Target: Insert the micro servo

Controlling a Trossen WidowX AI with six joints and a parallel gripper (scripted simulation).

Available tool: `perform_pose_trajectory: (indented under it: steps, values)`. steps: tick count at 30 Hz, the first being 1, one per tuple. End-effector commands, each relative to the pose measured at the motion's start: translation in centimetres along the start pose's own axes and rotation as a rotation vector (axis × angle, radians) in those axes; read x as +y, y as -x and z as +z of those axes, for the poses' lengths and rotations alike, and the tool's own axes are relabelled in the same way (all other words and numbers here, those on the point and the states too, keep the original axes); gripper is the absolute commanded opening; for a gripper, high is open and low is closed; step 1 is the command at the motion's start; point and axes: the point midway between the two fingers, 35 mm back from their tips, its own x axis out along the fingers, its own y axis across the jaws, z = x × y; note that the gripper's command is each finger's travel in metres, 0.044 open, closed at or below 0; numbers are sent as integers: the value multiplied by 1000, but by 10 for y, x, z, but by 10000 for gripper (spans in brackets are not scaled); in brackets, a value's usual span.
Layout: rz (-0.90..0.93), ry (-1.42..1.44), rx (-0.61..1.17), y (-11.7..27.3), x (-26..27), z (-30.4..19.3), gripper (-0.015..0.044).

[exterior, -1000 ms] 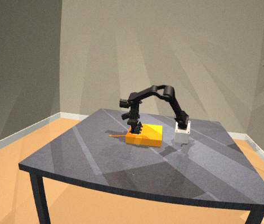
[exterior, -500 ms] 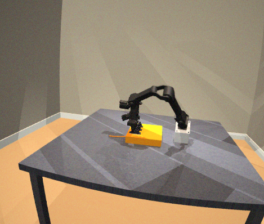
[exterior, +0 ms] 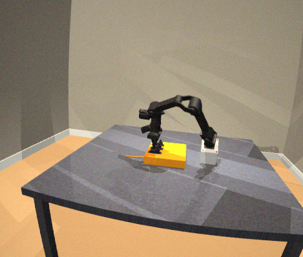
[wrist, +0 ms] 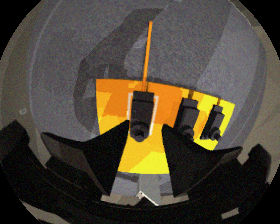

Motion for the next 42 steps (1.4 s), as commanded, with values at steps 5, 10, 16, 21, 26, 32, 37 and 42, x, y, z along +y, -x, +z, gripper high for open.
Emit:
perform_pose_trajectory:
  steps: [5,10,16,21,26,32,37,42]
  values:
    - [-6,2,-1,19,-2,-21,292]
    - [-10,7,0,57,1,-82,424]
    - [-7,9,1,66,4,-103,440]
    - [-7,9,1,71,3,-103,440]
    - [-4,7,-2,104,3,-101,440]
    - [-3,6,-3,109,4,-101,440]
    - [-3,6,-3,109,4,-101,440]
    - [-3,6,-3,109,4,-101,440]
